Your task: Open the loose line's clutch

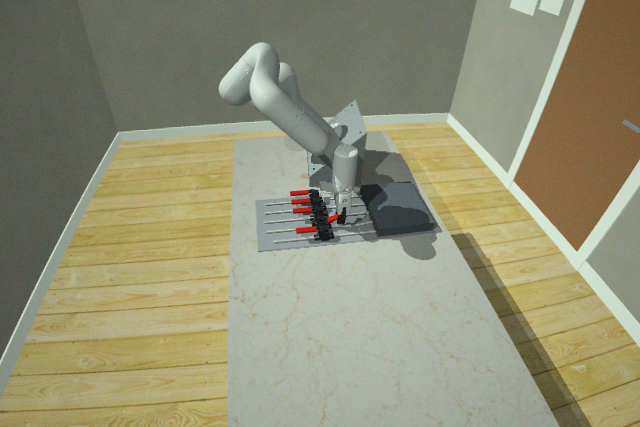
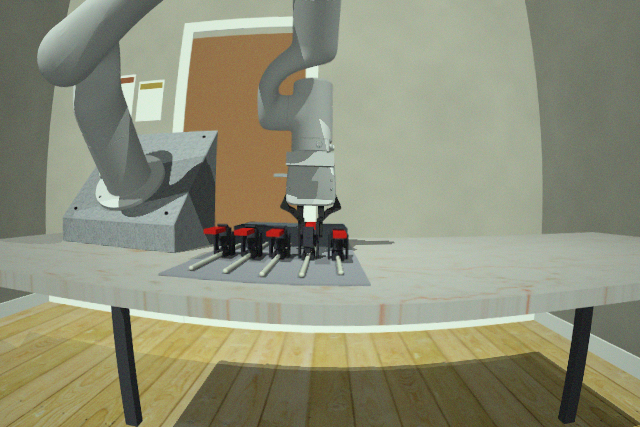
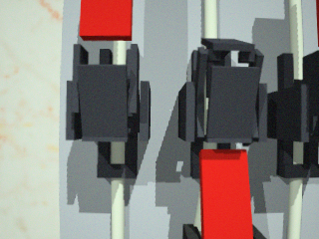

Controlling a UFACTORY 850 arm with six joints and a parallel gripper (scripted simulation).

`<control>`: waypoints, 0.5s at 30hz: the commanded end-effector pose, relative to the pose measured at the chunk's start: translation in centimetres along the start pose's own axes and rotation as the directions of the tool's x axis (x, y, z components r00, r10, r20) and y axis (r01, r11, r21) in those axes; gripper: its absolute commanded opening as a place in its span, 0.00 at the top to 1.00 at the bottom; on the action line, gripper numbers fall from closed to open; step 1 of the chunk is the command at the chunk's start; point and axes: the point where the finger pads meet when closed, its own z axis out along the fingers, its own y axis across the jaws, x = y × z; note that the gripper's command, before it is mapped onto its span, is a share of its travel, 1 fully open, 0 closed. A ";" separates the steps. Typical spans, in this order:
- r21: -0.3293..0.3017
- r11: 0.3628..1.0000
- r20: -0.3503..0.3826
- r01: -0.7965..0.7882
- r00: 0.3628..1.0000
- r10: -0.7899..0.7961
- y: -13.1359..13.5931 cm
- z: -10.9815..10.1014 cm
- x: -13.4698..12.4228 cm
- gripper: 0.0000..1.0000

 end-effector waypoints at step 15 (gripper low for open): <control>0.000 1.000 -0.002 0.000 1.000 0.000 0.0 0.0 0.1 0.00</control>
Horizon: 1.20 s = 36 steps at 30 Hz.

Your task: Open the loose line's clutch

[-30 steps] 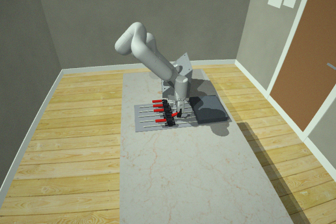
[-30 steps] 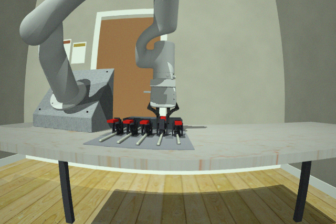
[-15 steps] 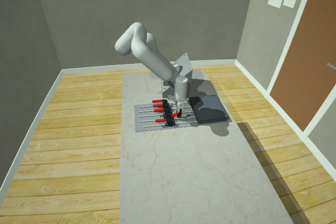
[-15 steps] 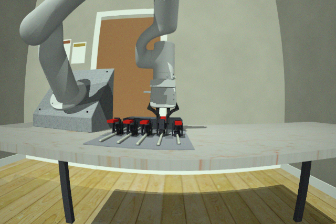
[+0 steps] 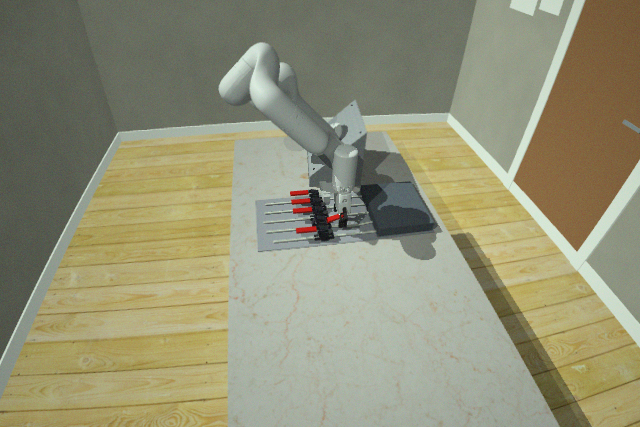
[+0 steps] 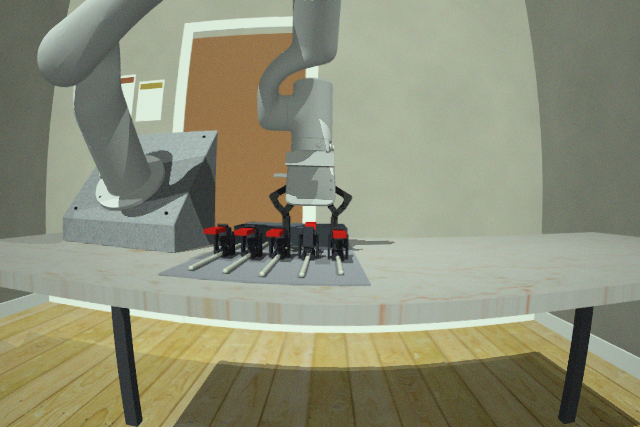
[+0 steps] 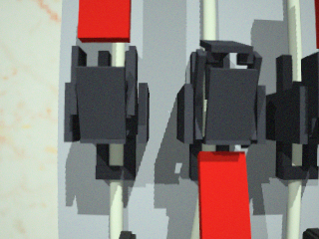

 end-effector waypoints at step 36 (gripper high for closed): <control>0.002 1.000 0.001 0.000 1.000 0.000 -0.1 -2.2 0.0 0.00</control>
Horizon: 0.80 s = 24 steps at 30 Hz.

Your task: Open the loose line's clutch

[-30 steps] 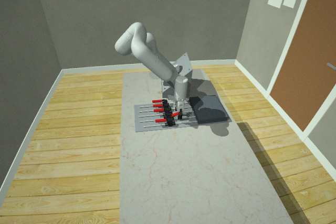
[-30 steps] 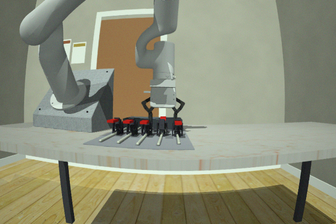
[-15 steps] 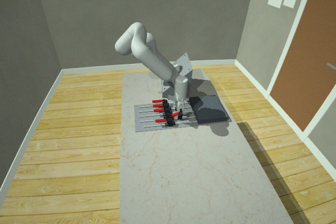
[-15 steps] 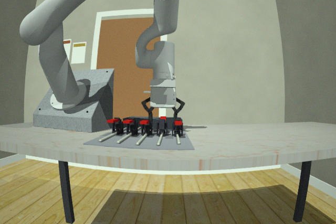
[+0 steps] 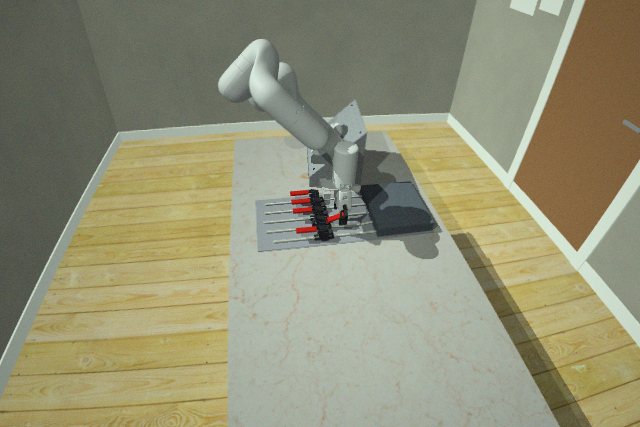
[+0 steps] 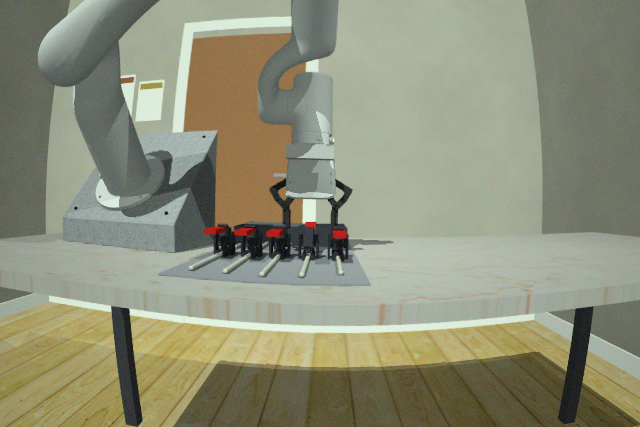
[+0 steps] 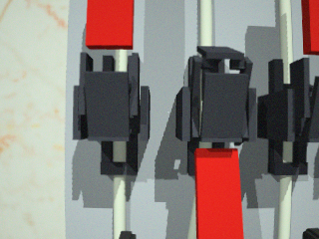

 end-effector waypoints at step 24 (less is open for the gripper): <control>0.001 1.000 0.000 0.000 1.000 0.000 -0.1 -8.1 0.0 0.00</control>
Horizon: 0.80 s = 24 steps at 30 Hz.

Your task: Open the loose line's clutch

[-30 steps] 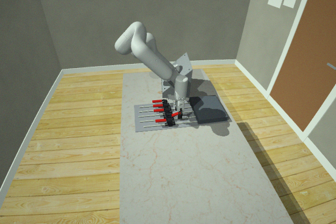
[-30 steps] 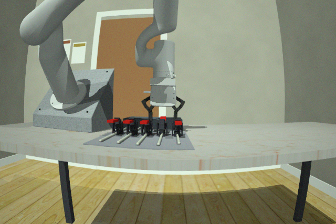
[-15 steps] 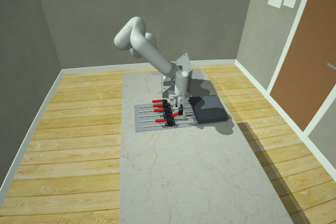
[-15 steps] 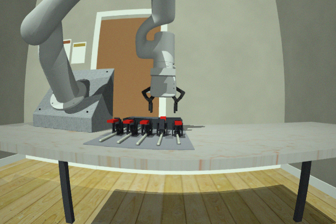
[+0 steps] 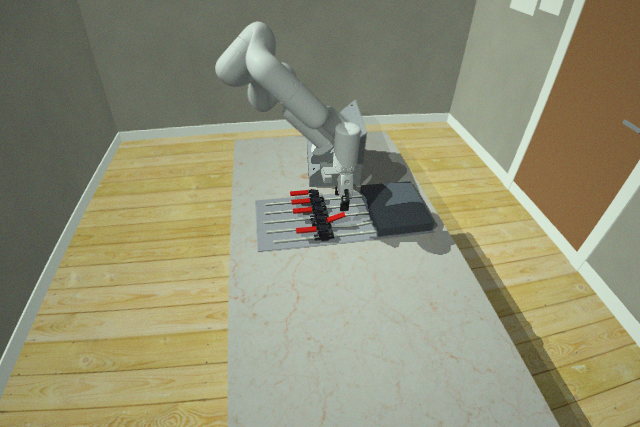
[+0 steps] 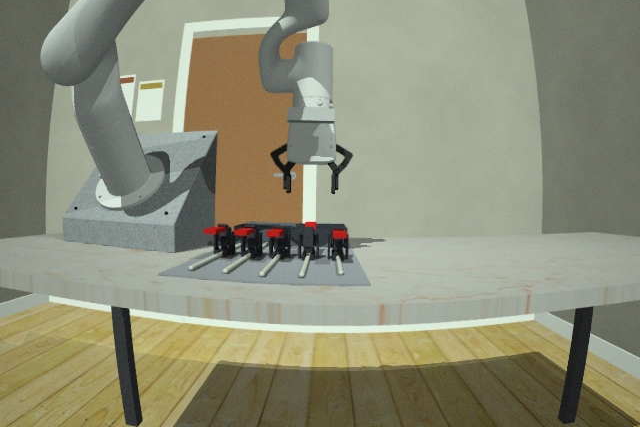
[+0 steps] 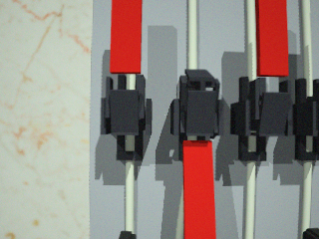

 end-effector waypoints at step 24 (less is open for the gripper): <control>0.001 1.000 0.000 0.000 1.000 0.000 -0.1 -1.4 0.0 0.00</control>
